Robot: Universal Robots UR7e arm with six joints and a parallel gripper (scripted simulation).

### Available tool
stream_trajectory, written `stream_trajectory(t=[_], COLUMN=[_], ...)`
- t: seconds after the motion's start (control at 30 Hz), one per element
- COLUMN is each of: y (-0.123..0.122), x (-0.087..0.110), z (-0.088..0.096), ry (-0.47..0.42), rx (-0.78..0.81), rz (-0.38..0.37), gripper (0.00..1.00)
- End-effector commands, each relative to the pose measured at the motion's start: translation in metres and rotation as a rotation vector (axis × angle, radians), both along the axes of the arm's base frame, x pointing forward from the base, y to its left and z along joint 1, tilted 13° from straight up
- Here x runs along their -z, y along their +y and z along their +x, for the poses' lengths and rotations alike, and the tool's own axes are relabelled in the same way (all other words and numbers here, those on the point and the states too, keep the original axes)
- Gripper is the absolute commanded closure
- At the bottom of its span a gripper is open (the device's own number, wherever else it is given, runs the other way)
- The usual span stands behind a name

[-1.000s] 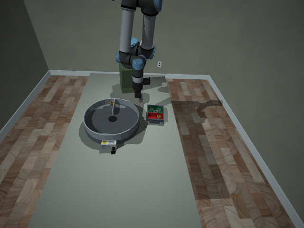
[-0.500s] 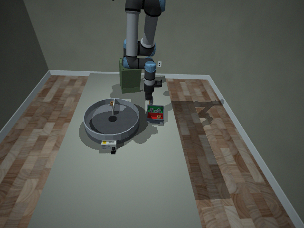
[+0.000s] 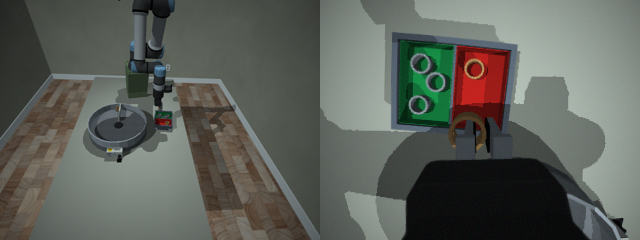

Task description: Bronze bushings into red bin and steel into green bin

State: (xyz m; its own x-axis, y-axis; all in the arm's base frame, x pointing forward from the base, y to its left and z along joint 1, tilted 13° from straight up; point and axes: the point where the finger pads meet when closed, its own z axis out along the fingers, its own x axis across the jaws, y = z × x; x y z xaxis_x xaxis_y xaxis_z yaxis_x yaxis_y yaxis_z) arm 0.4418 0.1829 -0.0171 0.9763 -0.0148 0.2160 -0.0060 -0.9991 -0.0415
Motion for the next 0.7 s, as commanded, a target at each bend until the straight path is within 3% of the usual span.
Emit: stream_trajectory(t=[0.0,0.17,0.37,0.53,0.67], y=[0.000,0.001,0.001,0.002,0.002], x=[-0.001,0.019,0.024,0.049,0.054], z=[0.000,0.005,0.006,0.011,0.012], ry=[-0.002,-0.002,-0.002,-0.002,-0.002], rx=[0.000,0.000,0.000,0.000,0.000], rz=[0.001,0.000,0.000,0.000,0.000], gripper=[1.00,1.00,1.00,1.00,1.00])
